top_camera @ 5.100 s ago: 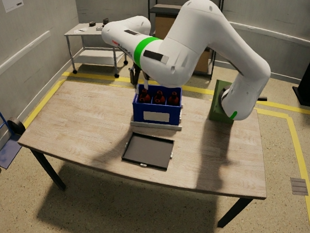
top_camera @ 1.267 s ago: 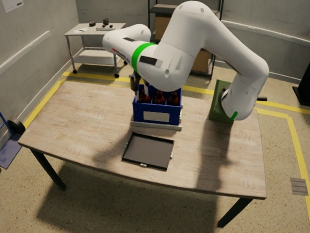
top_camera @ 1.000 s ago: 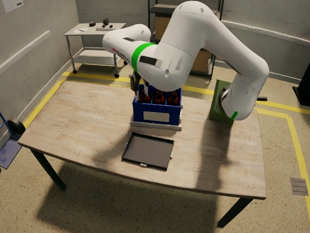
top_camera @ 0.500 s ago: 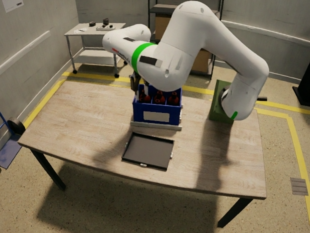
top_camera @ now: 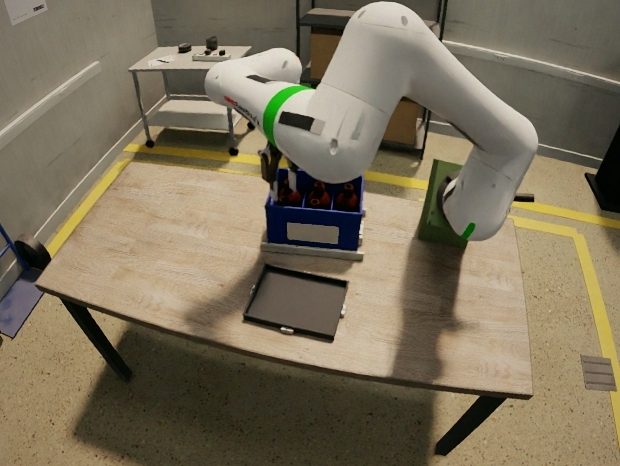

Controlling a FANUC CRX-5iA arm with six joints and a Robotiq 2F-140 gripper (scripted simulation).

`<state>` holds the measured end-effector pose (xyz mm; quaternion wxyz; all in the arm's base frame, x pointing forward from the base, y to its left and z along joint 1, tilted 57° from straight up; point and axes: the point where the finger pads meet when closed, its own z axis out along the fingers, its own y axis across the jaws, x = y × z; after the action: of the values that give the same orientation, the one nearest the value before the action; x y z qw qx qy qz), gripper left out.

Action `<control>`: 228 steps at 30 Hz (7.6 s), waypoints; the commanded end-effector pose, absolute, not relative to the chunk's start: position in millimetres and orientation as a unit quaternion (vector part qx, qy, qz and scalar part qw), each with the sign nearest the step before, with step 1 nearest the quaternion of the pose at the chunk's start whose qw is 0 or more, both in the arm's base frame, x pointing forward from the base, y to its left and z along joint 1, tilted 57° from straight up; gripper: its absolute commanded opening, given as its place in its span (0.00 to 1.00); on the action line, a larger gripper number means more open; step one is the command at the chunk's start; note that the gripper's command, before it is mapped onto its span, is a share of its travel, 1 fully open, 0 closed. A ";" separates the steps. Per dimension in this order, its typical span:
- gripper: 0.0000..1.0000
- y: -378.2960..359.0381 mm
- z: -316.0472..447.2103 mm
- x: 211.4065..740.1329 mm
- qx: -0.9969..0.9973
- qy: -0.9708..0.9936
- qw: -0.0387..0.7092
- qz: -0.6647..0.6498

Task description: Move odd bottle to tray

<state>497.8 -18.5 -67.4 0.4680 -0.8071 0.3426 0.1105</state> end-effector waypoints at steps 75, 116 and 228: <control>0.44 14.4 -89.1 503.8 -0.807 0.343 0.468 0.110; 0.10 14.4 -89.1 503.8 -0.807 0.343 0.468 0.110; 0.44 -2.4 -78.2 500.9 -0.807 0.343 0.468 0.110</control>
<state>501.7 4.1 -82.0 0.4680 -0.8071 0.3426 0.1105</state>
